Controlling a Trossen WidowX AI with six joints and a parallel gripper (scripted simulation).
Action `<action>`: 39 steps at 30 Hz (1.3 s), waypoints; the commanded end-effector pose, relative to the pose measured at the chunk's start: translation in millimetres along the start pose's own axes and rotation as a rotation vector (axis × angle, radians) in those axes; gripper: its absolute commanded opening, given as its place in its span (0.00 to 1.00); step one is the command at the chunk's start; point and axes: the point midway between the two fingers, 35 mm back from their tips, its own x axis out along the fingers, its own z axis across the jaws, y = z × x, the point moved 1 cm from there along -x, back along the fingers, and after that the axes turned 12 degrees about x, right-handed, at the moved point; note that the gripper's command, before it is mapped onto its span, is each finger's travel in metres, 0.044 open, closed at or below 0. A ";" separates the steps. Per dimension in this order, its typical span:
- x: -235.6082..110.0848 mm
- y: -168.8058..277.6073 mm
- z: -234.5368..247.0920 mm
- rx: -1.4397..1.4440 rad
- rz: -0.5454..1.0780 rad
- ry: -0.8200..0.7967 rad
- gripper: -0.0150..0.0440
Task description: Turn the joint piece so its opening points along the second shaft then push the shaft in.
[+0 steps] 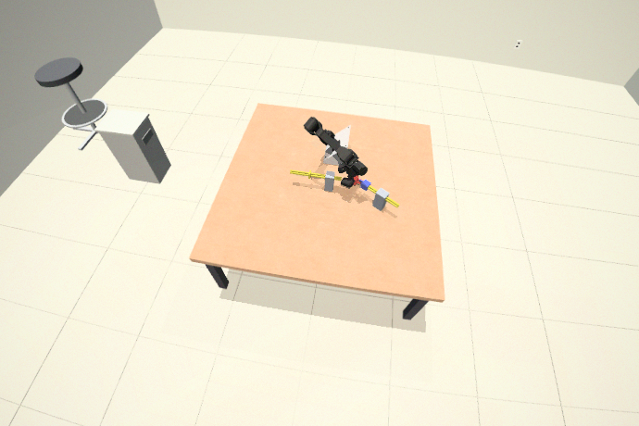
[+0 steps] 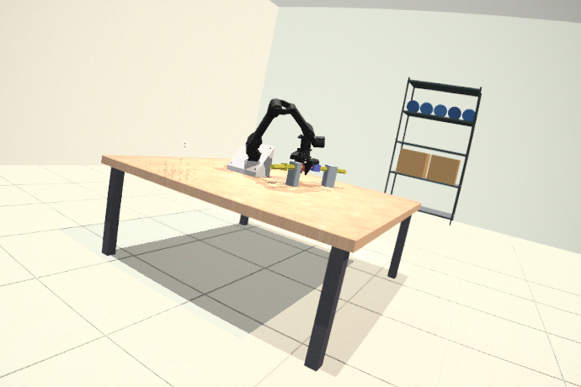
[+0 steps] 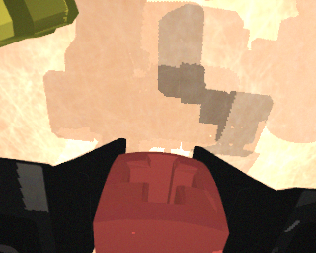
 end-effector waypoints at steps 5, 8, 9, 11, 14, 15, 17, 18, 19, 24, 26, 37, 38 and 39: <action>-2.5 2.1 6.0 -0.132 -0.055 0.002 0.25; -3.5 3.1 8.1 -0.179 -0.074 0.002 0.25; -3.8 3.5 8.8 -0.195 -0.081 0.001 0.25; -4.3 4.2 10.2 -0.227 -0.094 0.000 0.25; -5.2 5.4 12.2 -0.275 -0.112 -0.002 0.25; -5.5 5.9 12.9 -0.292 -0.118 -0.002 0.25; -6.0 6.7 14.2 -0.323 -0.130 -0.004 0.25; -6.2 7.0 14.6 -0.334 -0.134 -0.005 0.25; -6.2 7.1 14.7 -0.337 -0.136 -0.005 0.25; -6.3 7.1 14.8 -0.341 -0.136 -0.004 0.25; -6.2 7.0 14.8 -0.344 -0.137 -0.003 0.25; -6.1 6.7 14.4 -0.334 -0.135 -0.002 0.25; -6.1 6.7 14.4 -0.334 -0.135 -0.002 0.30; -6.1 6.7 14.4 -0.334 -0.135 -0.002 0.34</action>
